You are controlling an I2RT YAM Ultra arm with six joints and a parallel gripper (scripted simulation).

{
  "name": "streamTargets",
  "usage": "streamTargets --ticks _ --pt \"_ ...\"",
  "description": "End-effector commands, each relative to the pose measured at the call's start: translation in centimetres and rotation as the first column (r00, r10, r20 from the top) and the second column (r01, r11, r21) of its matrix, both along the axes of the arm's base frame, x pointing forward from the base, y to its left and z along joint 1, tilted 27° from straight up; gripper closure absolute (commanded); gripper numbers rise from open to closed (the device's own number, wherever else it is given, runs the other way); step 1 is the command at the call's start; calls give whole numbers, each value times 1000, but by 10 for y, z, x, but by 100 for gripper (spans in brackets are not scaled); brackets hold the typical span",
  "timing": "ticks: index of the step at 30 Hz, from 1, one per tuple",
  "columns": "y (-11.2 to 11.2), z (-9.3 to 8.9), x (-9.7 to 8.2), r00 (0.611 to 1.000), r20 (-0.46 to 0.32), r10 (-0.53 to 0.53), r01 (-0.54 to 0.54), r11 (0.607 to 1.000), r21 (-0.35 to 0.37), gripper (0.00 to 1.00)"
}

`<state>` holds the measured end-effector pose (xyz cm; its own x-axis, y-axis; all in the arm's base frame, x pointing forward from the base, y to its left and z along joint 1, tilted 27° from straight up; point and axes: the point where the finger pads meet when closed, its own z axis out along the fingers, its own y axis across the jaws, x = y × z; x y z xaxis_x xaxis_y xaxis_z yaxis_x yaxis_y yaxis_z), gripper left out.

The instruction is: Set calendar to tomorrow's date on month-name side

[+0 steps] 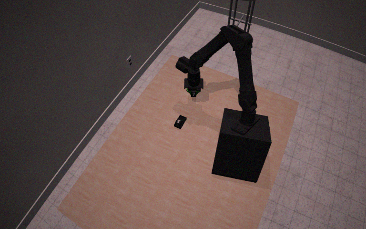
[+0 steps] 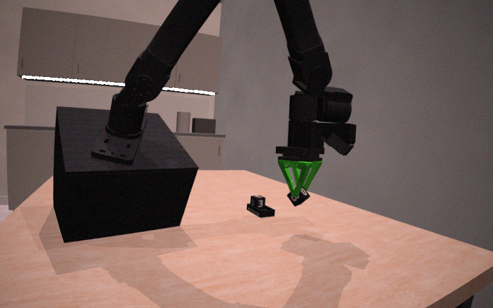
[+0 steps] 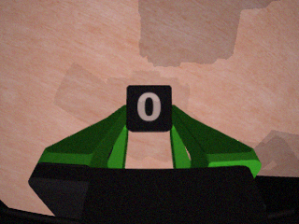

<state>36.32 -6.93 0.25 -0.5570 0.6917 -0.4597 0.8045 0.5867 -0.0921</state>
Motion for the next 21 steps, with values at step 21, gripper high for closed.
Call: streamTargets --ticks 21 --pt "1 2 0 974 -226 11 55 956 287 74"
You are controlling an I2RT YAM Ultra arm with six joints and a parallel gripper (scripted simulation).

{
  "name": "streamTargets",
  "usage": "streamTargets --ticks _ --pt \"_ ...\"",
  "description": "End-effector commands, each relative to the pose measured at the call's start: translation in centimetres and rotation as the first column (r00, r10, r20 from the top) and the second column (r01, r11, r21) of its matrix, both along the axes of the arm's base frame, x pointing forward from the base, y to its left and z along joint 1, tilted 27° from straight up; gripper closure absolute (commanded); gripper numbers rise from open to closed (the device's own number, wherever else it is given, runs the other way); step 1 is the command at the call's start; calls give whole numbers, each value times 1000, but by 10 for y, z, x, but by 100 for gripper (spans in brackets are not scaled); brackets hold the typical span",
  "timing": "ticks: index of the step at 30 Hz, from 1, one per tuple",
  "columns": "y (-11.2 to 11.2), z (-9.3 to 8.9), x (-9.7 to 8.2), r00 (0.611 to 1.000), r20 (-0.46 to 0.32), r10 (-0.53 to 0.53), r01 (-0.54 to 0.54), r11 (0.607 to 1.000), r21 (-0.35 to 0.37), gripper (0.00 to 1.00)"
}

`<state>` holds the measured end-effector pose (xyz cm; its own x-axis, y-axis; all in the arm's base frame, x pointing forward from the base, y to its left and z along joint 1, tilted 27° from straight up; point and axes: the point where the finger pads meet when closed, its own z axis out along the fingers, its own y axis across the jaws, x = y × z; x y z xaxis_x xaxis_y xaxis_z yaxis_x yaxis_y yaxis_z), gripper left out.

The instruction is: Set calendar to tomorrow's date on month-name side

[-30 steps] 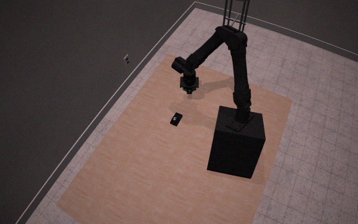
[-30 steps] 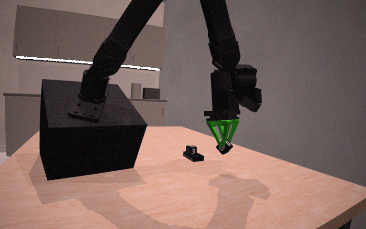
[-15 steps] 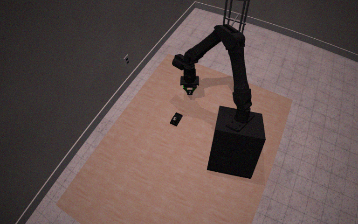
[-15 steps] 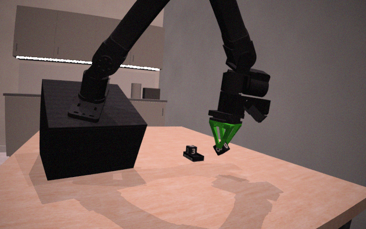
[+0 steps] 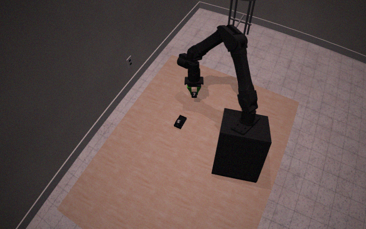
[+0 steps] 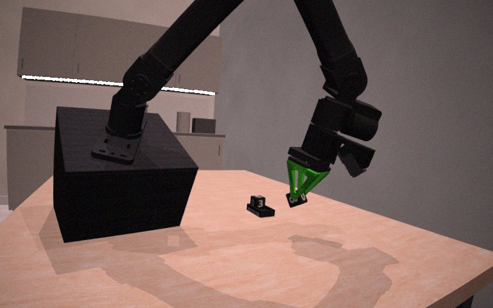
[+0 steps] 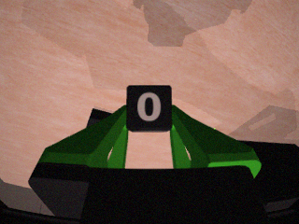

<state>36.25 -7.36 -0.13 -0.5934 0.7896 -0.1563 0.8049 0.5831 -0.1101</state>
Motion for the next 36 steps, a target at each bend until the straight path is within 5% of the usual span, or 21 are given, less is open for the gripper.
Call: streamTargets --ticks 1,28,36 --pt "5 6 1 999 -40 10 -7 997 74 74" --pt "3 7 2 966 -256 16 80 930 359 74" --pt "2 7 2 964 -265 17 86 924 371 74"
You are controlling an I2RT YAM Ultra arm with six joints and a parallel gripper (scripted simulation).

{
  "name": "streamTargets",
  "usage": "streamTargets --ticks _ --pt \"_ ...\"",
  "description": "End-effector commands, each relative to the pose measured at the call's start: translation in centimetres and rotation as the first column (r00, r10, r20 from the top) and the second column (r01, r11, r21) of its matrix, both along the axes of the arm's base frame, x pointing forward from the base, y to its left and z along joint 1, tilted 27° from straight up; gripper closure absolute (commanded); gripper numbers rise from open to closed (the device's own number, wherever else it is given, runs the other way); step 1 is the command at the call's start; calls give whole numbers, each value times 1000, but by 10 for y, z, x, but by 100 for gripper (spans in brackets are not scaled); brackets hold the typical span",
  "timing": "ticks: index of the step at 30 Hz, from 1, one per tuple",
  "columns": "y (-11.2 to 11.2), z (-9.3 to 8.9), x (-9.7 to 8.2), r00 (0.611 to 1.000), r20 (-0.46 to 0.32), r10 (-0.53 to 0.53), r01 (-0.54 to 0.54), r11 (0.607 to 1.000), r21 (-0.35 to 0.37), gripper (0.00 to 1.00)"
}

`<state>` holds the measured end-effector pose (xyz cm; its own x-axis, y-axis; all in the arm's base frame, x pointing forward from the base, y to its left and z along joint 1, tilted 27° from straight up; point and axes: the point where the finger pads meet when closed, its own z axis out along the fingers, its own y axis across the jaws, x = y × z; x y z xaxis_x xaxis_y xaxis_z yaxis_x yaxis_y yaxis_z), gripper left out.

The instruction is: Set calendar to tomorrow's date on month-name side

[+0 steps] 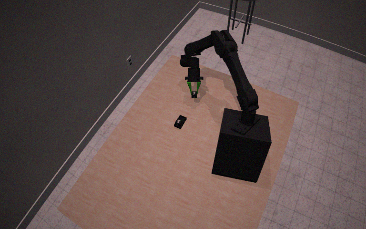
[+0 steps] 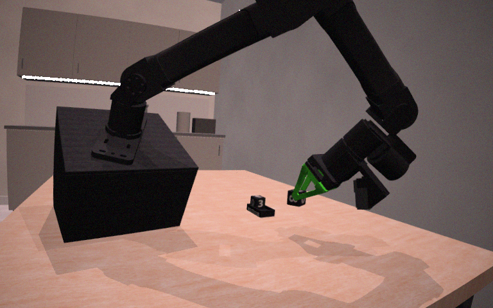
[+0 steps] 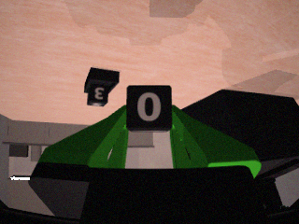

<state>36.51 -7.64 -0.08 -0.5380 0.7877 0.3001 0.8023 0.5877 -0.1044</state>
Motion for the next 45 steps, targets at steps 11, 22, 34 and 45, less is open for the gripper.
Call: streamTargets --ticks 11,22,34,45 --pt "5 7 0 1000 1 7 -7 1000 15 74" --pt "4 3 1 1000 1 7 -7 1000 15 74" --pt "-3 -10 4 1000 1 7 -7 1000 15 74" --pt "-9 -25 7 1000 1 7 -7 1000 15 74"
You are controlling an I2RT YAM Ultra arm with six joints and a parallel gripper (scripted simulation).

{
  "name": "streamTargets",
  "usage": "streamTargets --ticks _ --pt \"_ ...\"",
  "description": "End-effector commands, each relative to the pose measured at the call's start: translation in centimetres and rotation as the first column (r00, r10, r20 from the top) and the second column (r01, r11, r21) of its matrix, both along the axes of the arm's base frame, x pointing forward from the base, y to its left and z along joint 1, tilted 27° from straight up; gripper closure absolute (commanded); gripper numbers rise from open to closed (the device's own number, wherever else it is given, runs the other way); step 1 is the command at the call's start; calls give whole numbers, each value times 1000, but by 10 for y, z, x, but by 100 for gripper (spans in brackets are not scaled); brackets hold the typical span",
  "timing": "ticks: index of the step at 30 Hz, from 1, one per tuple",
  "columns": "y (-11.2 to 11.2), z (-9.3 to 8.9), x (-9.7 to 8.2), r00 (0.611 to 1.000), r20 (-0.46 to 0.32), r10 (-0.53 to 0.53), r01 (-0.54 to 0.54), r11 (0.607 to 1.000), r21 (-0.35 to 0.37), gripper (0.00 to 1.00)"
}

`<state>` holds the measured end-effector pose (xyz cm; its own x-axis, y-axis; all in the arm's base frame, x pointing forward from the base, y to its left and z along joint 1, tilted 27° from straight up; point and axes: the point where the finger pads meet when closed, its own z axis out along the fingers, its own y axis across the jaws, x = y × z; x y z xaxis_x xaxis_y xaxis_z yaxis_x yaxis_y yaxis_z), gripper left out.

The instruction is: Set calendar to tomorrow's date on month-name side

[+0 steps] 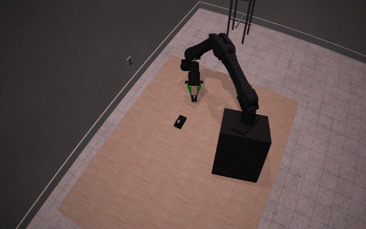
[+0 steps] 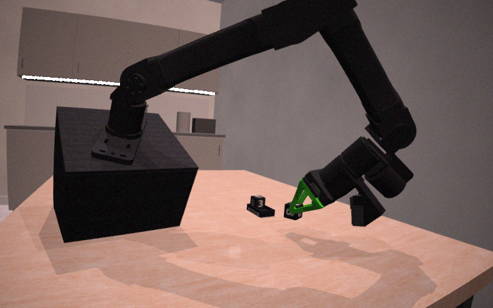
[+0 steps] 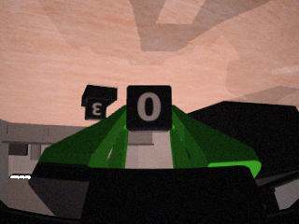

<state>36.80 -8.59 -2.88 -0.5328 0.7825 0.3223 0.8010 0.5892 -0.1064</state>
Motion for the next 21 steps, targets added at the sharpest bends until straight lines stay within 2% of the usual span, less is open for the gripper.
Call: streamTargets --ticks 1,21 --pt "-1 2 4 1000 16 7 -7 1000 -3 74" --pt "-10 -19 9 1000 16 7 -7 1000 -3 74"
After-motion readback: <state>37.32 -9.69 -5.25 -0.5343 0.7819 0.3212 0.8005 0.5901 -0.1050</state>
